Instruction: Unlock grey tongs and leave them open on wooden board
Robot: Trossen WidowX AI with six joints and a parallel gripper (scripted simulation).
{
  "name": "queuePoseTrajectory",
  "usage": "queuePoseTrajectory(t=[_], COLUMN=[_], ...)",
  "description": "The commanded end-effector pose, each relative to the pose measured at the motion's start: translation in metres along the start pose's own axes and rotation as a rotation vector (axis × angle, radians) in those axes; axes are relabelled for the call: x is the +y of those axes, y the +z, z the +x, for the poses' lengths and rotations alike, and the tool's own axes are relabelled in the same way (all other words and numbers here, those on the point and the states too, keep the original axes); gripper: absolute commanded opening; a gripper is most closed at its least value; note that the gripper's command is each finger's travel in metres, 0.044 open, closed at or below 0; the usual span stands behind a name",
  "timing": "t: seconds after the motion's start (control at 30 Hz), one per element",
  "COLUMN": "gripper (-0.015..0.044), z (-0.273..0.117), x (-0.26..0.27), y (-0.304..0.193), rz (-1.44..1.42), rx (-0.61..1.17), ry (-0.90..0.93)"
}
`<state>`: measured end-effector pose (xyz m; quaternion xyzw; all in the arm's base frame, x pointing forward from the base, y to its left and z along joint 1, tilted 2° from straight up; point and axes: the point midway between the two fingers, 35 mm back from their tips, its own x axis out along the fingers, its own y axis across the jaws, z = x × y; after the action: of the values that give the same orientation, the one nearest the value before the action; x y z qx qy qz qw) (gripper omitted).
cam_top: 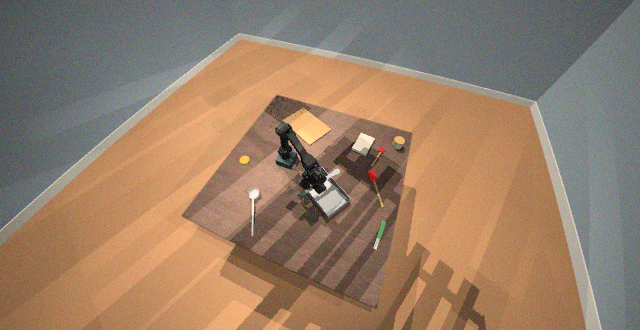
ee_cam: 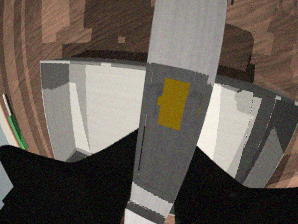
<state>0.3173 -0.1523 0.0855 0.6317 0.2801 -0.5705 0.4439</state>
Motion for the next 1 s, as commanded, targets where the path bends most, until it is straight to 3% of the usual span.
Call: queuePoseTrajectory(t=[0.0,0.33,0.63,0.97], gripper=[-0.0150,-0.0150,-0.0150,-0.0150], z=[-0.001,-0.003,-0.002,-0.003], x=[0.001,-0.002,-0.002,-0.001], y=[0.001,0.004,0.004,-0.022], rz=[-0.003,-0.001,-0.005,-0.348], rx=[0.004,0.007,0.004,0.041], ry=[-0.047,-0.190,-0.198,-0.193])
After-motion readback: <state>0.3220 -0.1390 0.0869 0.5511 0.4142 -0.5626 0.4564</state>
